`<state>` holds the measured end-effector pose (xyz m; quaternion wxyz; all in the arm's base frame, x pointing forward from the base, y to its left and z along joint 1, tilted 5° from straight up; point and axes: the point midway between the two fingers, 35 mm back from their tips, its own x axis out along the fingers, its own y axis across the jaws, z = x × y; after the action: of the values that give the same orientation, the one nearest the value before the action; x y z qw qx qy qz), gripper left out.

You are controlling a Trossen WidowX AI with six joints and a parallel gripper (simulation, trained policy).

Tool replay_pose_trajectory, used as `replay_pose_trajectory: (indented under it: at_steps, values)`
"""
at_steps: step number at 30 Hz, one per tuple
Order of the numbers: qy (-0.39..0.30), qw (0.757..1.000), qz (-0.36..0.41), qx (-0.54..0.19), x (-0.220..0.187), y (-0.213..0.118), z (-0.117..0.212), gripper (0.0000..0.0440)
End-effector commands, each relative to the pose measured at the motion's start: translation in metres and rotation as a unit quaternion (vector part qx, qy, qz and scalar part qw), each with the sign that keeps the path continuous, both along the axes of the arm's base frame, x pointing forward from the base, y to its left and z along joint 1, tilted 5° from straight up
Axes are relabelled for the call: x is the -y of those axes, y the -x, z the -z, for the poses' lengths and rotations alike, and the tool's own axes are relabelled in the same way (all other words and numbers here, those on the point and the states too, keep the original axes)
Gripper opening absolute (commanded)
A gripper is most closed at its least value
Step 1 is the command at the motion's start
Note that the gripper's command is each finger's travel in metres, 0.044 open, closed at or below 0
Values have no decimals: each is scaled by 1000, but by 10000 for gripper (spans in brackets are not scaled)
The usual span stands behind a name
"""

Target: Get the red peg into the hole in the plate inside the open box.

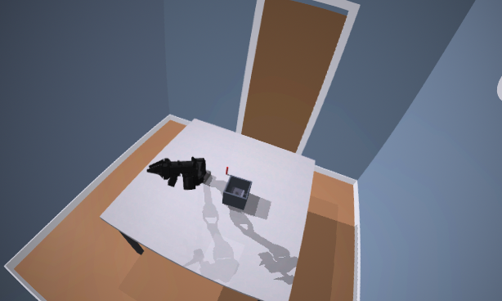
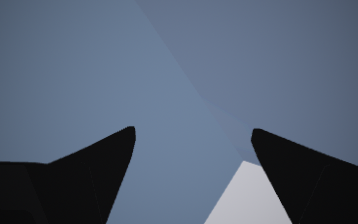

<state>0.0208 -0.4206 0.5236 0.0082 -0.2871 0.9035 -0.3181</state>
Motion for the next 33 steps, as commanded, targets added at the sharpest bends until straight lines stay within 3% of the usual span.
replay_pose_trajectory:
  at_steps: [1,9,17,25,33]
  values:
    - [15,1000,1,1,-3,5,-5,426]
    - [152,988,18,21,-34,52,-37,440]
    - [287,957,31,32,-76,91,-65,440]
    - [417,908,37,28,-126,120,-88,440]
    - [538,842,35,9,-182,141,-106,440]
